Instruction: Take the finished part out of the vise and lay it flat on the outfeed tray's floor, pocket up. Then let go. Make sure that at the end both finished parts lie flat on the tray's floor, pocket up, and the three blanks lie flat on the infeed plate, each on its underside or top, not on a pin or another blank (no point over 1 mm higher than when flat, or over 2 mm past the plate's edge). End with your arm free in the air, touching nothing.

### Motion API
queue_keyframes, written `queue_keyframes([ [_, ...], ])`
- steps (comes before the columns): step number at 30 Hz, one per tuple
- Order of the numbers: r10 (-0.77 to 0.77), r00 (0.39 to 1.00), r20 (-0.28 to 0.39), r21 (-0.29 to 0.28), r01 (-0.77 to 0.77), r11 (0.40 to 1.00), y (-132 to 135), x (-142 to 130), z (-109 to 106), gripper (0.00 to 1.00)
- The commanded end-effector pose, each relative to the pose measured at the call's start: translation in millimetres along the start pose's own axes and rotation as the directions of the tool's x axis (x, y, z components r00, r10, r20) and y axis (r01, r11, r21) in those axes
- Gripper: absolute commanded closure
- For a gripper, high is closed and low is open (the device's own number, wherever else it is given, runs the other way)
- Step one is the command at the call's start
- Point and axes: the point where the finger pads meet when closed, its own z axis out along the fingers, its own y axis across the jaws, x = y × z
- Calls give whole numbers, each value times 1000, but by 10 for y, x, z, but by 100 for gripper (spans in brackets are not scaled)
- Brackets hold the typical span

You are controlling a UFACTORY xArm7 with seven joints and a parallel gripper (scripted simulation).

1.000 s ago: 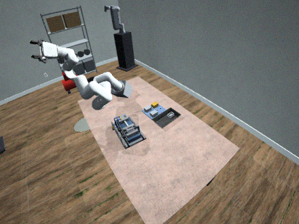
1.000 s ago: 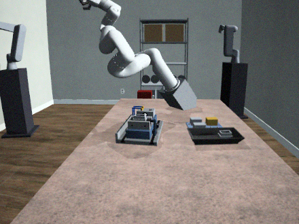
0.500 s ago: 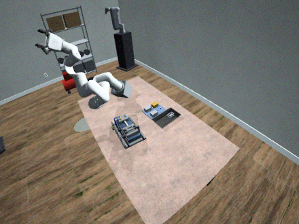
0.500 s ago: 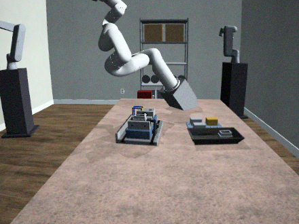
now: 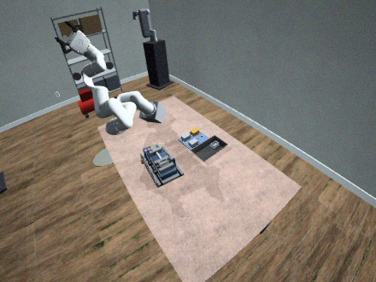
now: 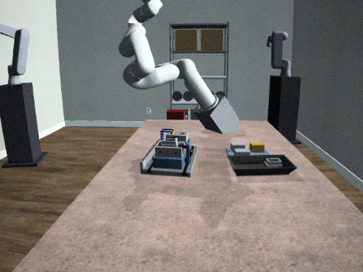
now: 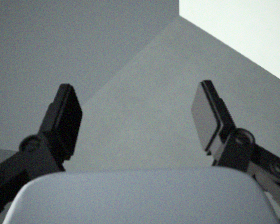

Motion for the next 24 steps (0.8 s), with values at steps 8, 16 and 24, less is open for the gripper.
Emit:
queue_keyframes([
  [8,-180,982,59,109,173,979,-504,-270,-55,0],
  [16,-180,982,59,109,173,979,-504,-270,-55,0],
  [24,-340,936,92,210,316,925,-892,-591,-153,0],
])
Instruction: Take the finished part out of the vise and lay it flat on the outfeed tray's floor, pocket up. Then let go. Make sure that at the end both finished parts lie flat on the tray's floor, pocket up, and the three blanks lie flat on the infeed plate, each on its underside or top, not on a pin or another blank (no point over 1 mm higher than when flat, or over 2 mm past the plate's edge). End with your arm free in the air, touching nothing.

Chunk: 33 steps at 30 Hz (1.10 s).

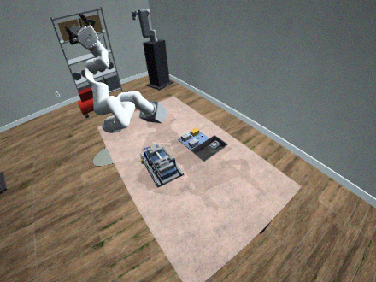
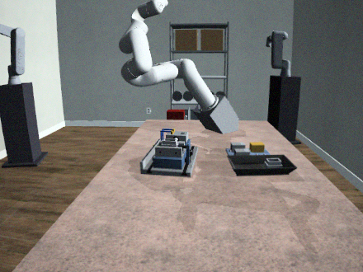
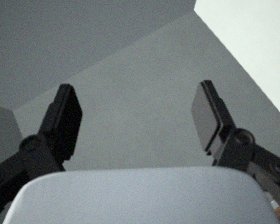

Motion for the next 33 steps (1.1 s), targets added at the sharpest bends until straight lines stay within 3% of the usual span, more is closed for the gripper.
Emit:
queue_keyframes([
  [1,-140,989,47,84,135,987,-410,-208,-20,0],
  [14,-172,984,56,104,165,981,-496,-263,-28,0],
  [15,-287,954,85,177,269,947,-793,-486,-69,0],
  [21,-402,909,106,254,366,895,-1072,-747,-128,0],
  [32,-404,909,106,255,367,894,-1075,-750,-129,0],
  [33,-517,847,120,337,455,824,-1334,-1054,-208,0],
])
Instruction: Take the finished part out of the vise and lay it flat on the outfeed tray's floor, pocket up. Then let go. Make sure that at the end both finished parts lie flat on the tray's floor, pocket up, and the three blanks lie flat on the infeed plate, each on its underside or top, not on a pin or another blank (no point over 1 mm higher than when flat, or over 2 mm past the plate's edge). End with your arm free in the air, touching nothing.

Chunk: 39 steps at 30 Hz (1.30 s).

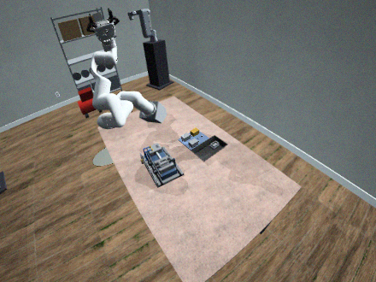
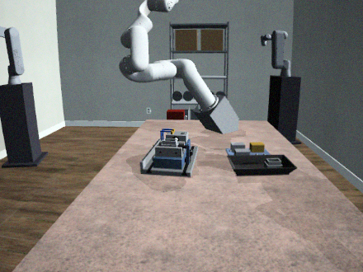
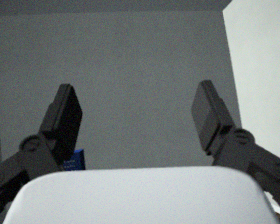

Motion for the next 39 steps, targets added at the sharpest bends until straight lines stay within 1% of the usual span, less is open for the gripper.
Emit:
queue_keyframes([
  [1,-136,989,53,85,131,988,-410,-201,41,0],
  [3,-160,985,61,101,153,983,-479,-243,45,0],
  [7,-247,965,89,161,230,960,-727,-408,53,0],
  [18,-247,965,89,161,230,960,-727,-408,53,0],
  [19,-368,922,120,252,331,910,-1064,-682,45,0],
  [22,-396,910,126,274,352,895,-1139,-752,39,0],
  [26,-485,863,141,347,415,841,-1374,-997,12,0],
  [36,-485,863,141,347,415,841,-1374,-997,12,0],
  [37,-592,791,152,444,481,756,-1652,-1348,-48,0],
  [39,-599,786,152,450,485,750,-1669,-1372,-53,0],
])
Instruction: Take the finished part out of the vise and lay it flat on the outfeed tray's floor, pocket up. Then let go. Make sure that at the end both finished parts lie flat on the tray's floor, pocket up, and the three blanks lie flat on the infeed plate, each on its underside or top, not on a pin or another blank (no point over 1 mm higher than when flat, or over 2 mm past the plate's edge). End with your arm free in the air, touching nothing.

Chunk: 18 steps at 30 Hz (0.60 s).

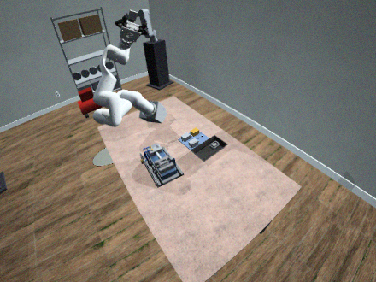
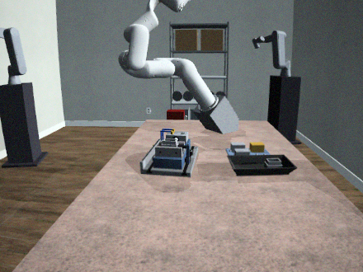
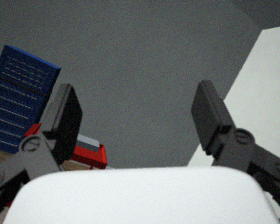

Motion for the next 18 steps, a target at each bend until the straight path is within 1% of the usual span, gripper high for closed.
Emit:
queue_keyframes([
  [1,-118,991,58,94,112,989,-416,-175,127,0],
  [4,-185,979,86,152,170,974,-644,-299,182,0],
  [6,-185,979,86,152,170,974,-644,-299,182,0],
  [7,-211,973,96,176,192,966,-733,-353,201,0],
  [16,-211,973,96,176,192,966,-733,-353,201,0],
  [17,-320,938,132,280,274,920,-1104,-608,264,0],
  [18,-321,938,133,281,275,919,-1109,-611,265,0],
])
